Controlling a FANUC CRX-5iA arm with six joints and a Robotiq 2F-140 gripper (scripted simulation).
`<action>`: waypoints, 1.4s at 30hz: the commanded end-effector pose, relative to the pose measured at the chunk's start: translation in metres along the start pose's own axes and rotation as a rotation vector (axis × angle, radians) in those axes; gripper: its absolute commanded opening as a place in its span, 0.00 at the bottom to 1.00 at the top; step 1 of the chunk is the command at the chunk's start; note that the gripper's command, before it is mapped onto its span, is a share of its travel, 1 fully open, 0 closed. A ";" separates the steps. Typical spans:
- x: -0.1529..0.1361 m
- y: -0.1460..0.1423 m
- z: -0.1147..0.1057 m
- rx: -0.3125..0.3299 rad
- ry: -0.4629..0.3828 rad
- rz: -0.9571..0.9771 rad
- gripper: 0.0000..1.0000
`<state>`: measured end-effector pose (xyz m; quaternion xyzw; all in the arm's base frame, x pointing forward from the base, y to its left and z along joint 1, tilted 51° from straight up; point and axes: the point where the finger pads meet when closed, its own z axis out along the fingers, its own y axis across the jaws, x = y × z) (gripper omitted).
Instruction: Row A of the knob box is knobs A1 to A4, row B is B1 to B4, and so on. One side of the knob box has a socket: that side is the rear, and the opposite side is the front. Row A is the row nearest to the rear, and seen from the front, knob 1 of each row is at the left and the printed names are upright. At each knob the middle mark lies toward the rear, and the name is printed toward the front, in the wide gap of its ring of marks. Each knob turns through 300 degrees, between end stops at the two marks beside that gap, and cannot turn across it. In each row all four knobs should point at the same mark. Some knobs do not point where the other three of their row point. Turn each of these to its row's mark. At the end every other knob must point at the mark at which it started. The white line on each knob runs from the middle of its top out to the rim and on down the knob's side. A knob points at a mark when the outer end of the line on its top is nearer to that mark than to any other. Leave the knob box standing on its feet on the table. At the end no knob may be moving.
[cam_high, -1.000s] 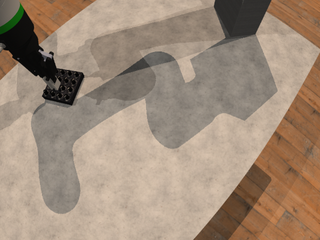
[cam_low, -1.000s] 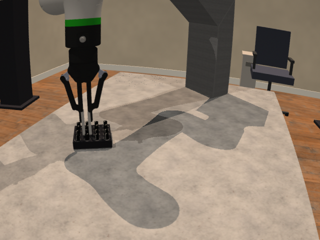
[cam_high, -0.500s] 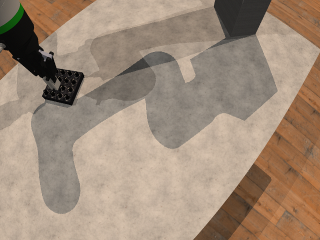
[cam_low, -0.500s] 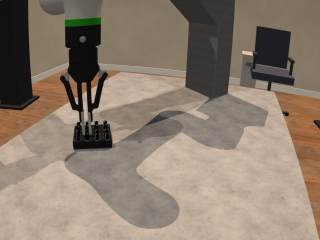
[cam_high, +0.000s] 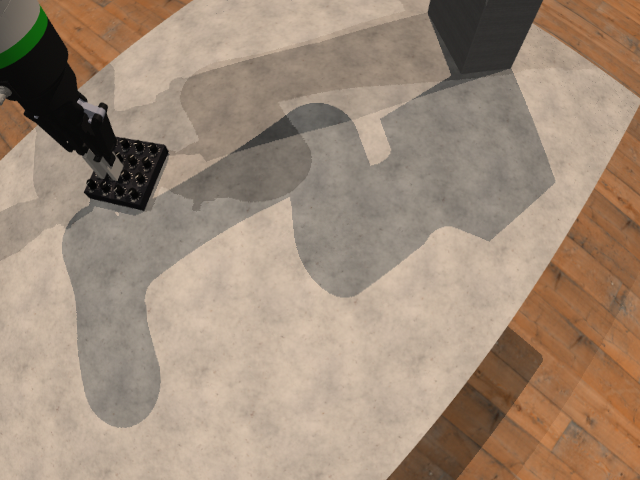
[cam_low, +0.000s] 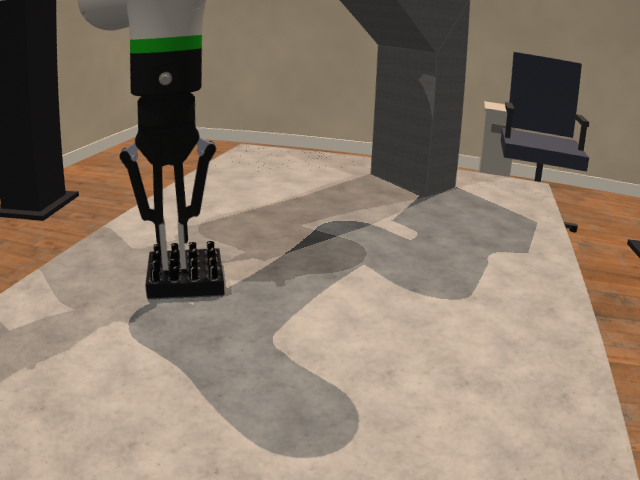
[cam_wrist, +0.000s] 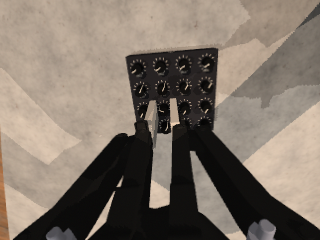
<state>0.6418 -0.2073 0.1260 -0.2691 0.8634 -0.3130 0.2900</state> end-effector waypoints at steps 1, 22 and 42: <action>0.000 0.000 0.000 0.011 0.014 0.000 0.12; -0.001 0.001 -0.028 0.011 0.014 0.000 0.12; -0.001 0.001 -0.038 0.011 0.014 0.000 0.12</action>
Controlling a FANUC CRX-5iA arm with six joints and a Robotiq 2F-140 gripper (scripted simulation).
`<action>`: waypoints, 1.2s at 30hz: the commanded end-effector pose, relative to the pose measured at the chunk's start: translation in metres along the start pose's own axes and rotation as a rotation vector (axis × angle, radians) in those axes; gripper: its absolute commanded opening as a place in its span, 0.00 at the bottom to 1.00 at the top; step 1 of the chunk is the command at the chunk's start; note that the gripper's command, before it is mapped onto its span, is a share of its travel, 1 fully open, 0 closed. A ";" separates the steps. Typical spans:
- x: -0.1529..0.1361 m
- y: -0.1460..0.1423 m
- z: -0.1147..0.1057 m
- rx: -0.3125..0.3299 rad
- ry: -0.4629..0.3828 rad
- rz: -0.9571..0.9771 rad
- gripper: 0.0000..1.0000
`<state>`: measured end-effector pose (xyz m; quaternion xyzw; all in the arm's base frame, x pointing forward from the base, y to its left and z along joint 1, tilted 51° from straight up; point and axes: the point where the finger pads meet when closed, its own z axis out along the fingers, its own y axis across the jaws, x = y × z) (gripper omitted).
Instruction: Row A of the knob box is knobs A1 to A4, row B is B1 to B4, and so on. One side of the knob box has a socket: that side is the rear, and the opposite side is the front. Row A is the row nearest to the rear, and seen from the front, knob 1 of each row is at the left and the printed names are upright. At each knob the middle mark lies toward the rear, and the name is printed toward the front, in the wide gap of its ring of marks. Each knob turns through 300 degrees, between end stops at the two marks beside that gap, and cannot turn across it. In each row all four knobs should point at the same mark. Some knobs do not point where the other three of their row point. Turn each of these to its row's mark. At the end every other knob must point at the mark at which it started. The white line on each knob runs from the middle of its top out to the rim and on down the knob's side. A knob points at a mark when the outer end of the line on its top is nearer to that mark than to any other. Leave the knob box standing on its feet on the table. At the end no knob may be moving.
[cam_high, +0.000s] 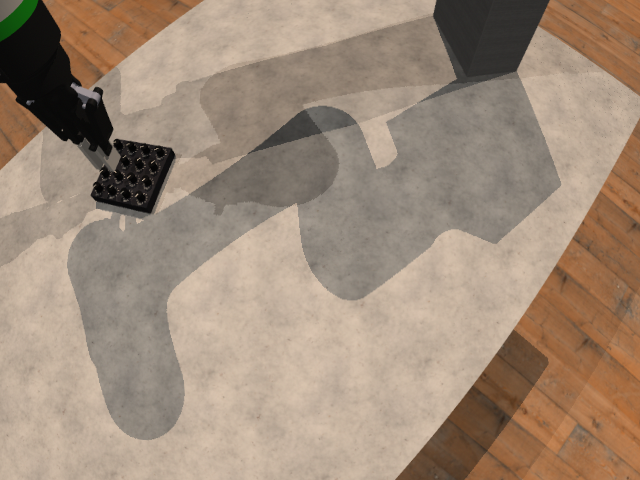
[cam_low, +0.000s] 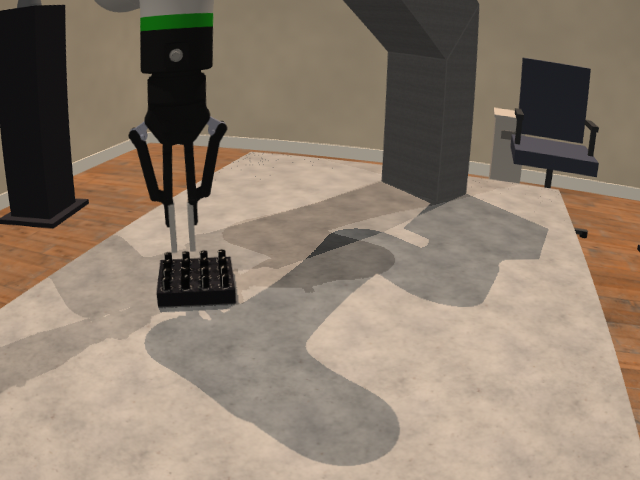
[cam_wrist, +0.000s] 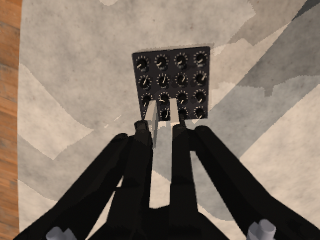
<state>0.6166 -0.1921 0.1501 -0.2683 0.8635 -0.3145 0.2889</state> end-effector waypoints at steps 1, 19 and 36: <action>0.000 0.000 0.000 0.008 0.011 0.000 0.12; -0.001 0.000 -0.003 0.012 0.008 0.432 0.12; -0.002 -0.001 -0.007 0.014 0.004 1.025 0.12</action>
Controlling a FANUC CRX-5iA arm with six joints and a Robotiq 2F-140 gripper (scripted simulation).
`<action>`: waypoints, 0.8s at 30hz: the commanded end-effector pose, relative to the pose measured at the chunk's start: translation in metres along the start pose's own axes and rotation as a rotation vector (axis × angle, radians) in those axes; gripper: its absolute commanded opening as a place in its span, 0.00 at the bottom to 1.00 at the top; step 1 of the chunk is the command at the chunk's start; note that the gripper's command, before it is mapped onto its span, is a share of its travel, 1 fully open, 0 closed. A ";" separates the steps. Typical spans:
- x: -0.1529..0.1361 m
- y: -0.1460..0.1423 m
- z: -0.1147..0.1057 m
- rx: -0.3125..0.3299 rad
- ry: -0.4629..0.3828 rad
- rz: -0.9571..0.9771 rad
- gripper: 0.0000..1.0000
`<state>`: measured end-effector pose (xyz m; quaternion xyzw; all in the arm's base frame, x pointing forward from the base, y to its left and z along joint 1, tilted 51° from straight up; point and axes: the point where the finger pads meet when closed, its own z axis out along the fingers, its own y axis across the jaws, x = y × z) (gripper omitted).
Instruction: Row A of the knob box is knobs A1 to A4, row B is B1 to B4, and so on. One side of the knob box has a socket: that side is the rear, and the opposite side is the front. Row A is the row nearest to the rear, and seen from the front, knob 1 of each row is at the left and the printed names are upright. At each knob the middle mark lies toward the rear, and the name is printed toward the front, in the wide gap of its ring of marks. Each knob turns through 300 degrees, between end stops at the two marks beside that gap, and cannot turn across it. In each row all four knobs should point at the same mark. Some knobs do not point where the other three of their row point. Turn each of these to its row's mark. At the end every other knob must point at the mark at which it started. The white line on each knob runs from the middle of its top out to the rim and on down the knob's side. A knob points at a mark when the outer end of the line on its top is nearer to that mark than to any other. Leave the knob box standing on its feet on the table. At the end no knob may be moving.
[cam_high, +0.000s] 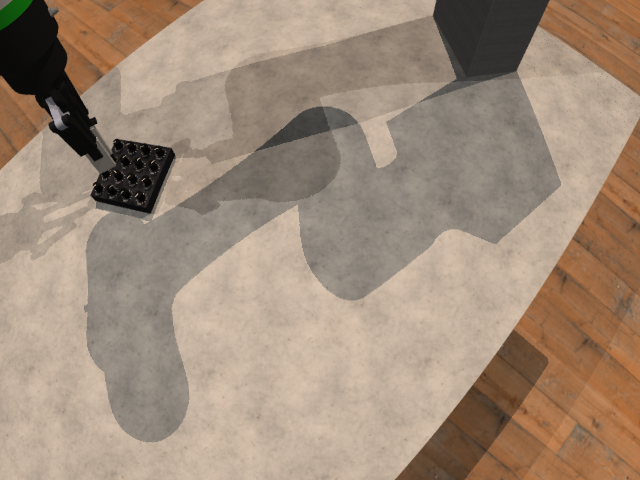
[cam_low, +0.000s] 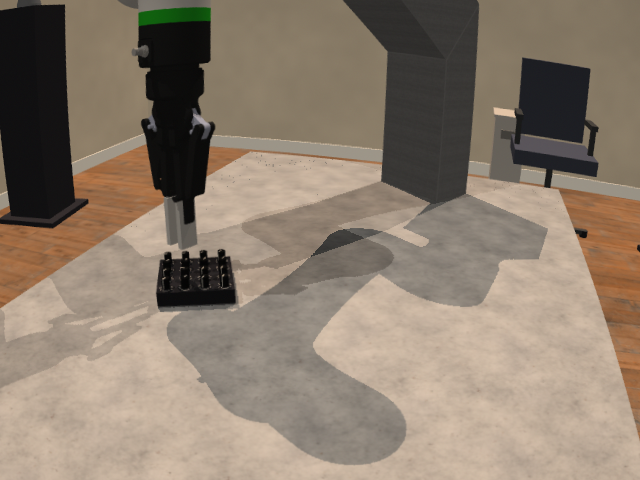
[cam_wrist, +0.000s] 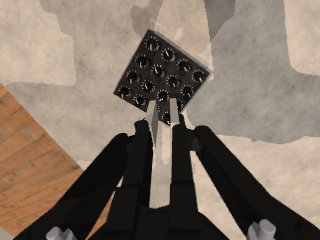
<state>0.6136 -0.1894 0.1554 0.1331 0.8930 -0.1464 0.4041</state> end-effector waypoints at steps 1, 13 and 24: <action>0.000 0.001 -0.001 0.037 0.006 0.152 0.12; -0.001 0.001 -0.004 0.038 -0.001 0.556 0.12; -0.001 0.001 -0.007 0.038 -0.009 0.940 0.12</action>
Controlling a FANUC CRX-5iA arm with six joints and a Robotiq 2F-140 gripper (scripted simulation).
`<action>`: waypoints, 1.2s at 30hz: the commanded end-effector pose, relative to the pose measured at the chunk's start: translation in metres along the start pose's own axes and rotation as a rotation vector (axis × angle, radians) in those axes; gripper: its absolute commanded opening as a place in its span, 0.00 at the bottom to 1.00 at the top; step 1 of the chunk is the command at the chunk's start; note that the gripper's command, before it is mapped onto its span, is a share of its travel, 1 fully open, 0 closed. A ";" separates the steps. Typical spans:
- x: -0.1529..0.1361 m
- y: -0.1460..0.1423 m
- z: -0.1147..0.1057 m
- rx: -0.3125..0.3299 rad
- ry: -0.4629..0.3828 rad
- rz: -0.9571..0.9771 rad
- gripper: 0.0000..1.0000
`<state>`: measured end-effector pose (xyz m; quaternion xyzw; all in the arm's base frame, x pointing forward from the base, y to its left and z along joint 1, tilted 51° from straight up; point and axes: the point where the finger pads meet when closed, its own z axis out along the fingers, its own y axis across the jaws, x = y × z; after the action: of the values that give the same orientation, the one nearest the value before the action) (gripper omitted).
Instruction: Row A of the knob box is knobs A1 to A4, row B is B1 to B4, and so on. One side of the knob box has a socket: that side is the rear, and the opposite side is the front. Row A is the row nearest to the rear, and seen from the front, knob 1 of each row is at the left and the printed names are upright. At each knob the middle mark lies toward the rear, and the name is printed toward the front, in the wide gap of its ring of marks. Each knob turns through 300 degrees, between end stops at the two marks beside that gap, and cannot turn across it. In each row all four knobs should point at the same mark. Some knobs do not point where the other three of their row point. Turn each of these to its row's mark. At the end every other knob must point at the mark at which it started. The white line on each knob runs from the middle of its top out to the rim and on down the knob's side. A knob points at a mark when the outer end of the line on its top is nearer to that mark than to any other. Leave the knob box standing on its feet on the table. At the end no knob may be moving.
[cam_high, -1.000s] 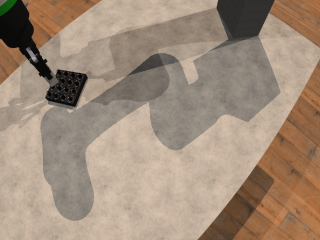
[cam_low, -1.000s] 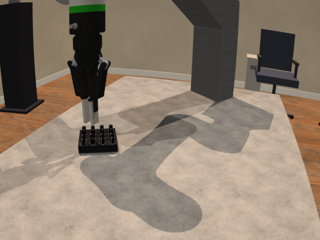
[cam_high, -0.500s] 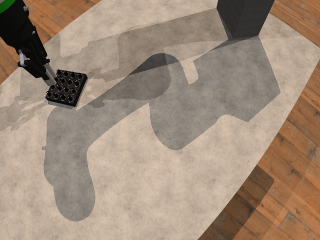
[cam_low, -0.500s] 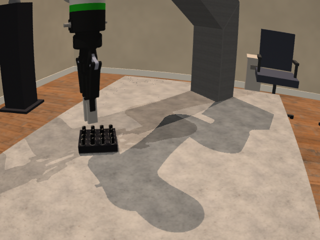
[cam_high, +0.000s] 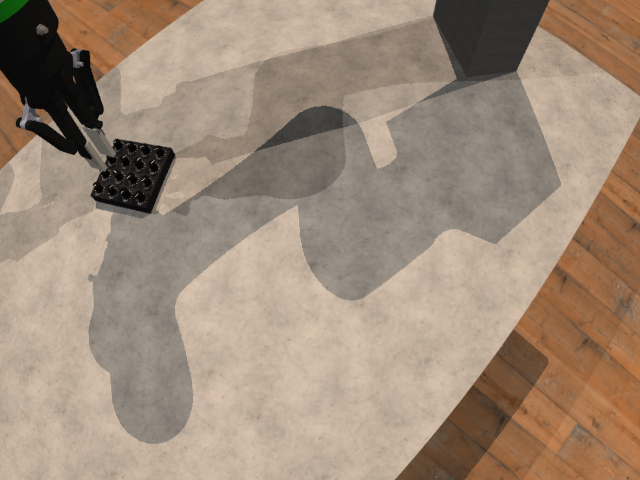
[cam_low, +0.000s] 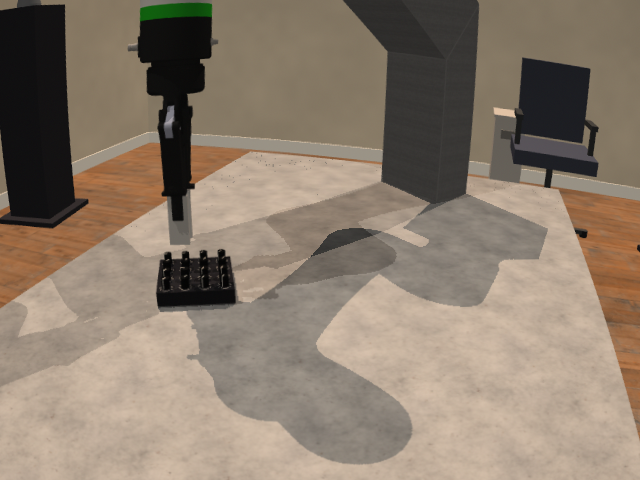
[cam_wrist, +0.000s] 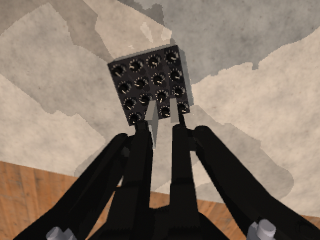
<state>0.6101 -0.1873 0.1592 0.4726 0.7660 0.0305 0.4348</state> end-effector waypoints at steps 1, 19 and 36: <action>0.000 0.001 -0.001 0.047 -0.019 0.148 0.12; 0.000 0.001 -0.005 0.040 -0.032 0.778 0.12; 0.001 0.000 -0.009 0.033 -0.044 1.350 0.12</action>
<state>0.6036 -0.1837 0.1632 0.8326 0.3387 0.2731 0.3428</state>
